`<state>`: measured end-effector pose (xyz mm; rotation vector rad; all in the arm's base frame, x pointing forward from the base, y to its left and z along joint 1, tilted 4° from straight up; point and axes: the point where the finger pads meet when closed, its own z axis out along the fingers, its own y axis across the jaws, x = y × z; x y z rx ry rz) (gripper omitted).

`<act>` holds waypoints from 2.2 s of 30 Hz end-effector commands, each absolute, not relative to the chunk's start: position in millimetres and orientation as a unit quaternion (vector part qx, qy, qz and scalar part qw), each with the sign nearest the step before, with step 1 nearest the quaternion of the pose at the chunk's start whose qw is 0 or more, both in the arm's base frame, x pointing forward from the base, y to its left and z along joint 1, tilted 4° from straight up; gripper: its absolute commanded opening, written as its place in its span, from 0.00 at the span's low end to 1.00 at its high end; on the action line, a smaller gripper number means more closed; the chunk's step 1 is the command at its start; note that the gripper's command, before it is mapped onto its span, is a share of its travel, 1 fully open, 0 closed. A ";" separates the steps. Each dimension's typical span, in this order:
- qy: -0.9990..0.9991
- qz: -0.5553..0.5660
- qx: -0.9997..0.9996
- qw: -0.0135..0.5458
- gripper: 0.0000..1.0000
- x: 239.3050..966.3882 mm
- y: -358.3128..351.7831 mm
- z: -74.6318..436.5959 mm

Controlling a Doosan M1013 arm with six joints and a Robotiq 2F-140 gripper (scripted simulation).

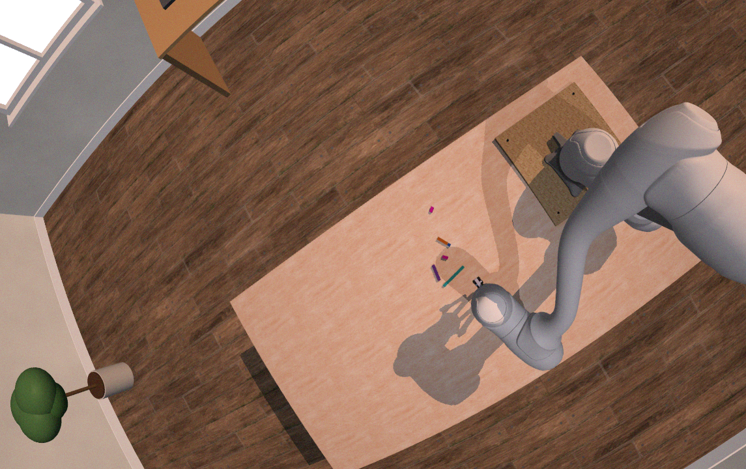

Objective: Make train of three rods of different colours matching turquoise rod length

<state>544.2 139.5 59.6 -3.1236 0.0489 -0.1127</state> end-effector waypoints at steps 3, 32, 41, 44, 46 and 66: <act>0.016 -0.036 -0.999 0.008 0.15 544.5 139.6 55.2; 0.016 -0.036 -0.999 0.008 0.15 544.9 139.6 49.9; 0.016 -0.036 -0.999 0.008 0.15 544.9 139.6 49.9; 0.016 -0.036 -0.999 0.008 0.15 544.9 139.6 49.9; 0.016 -0.036 -0.999 0.008 0.15 544.9 139.6 49.9; 0.016 -0.036 -0.999 0.008 0.03 544.9 139.6 49.9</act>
